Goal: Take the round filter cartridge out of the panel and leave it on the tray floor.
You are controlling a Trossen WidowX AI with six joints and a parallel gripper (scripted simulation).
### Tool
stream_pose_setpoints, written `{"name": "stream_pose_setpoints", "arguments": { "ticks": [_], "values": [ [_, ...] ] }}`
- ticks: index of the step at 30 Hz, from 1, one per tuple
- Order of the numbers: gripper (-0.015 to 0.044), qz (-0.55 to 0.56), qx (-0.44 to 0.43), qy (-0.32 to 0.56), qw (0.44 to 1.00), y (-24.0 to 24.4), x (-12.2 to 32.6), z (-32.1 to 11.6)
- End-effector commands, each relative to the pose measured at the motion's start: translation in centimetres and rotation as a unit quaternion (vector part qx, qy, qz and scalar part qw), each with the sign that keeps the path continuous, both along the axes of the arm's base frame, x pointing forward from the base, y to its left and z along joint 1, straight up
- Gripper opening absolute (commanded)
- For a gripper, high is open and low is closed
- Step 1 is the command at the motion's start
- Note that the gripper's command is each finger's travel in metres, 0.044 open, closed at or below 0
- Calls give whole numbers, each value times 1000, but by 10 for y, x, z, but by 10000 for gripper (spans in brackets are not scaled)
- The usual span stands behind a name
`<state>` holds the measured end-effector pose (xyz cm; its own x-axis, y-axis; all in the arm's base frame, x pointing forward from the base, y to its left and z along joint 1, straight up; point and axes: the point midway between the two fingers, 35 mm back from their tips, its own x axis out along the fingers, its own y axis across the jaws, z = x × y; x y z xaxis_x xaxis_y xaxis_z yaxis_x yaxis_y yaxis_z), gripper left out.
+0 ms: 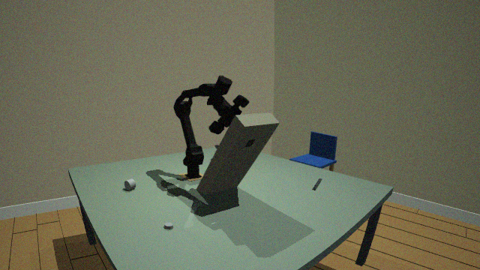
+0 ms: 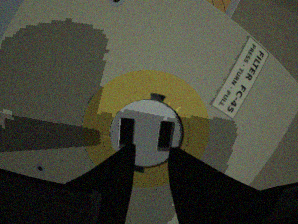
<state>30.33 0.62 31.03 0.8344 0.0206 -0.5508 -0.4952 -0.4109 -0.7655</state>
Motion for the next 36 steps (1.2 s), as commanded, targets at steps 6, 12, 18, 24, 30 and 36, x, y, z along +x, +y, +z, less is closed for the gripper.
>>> {"name": "stream_pose_setpoints", "arguments": {
  "ticks": [6,12,18,24,30,36],
  "values": [
    [89,3,-1,3,1000,1,11,-9],
    [89,3,-1,3,1000,1,11,-10],
    [89,3,-1,3,1000,1,11,-10],
    [89,3,-1,3,1000,1,11,-9],
    [89,3,-1,3,1000,1,11,-9],
    [89,3,-1,3,1000,1,11,-9]
  ]
}}
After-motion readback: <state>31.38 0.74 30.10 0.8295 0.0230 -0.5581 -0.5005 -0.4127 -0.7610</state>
